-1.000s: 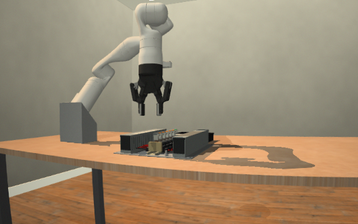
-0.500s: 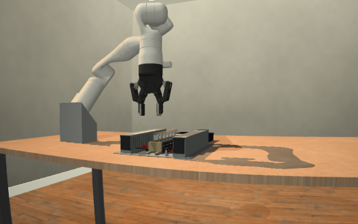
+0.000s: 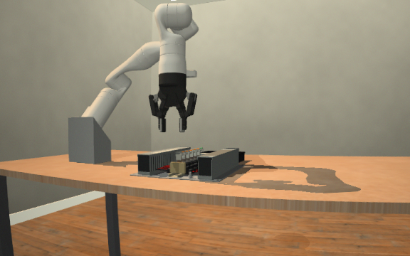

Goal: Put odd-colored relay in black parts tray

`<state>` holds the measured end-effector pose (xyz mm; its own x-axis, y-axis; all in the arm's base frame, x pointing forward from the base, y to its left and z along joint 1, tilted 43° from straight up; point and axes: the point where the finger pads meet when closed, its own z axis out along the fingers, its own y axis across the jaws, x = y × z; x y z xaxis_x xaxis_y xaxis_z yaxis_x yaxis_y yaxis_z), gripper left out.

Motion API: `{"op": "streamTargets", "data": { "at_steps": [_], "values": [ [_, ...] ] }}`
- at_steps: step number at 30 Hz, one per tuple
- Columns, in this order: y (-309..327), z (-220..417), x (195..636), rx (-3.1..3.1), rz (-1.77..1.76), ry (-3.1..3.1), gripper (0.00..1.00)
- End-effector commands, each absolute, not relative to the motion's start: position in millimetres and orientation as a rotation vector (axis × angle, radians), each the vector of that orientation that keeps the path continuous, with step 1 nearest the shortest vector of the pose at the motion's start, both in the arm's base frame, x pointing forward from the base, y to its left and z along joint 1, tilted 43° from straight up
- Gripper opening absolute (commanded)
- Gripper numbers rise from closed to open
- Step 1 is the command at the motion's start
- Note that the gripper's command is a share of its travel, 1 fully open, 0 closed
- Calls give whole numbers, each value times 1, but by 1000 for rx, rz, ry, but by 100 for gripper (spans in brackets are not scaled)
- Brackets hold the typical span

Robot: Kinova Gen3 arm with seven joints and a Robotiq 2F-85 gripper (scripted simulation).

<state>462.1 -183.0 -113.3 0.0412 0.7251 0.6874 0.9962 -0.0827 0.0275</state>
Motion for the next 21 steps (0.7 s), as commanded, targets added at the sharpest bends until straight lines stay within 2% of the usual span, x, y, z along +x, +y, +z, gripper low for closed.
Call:
{"op": "streamTargets", "data": {
  "at_steps": [1,21],
  "values": [
    [-184,-113,462,-1862,-769,-1732,61],
    [-180,-108,463,-1862,-769,-1732,61]
  ]
}}
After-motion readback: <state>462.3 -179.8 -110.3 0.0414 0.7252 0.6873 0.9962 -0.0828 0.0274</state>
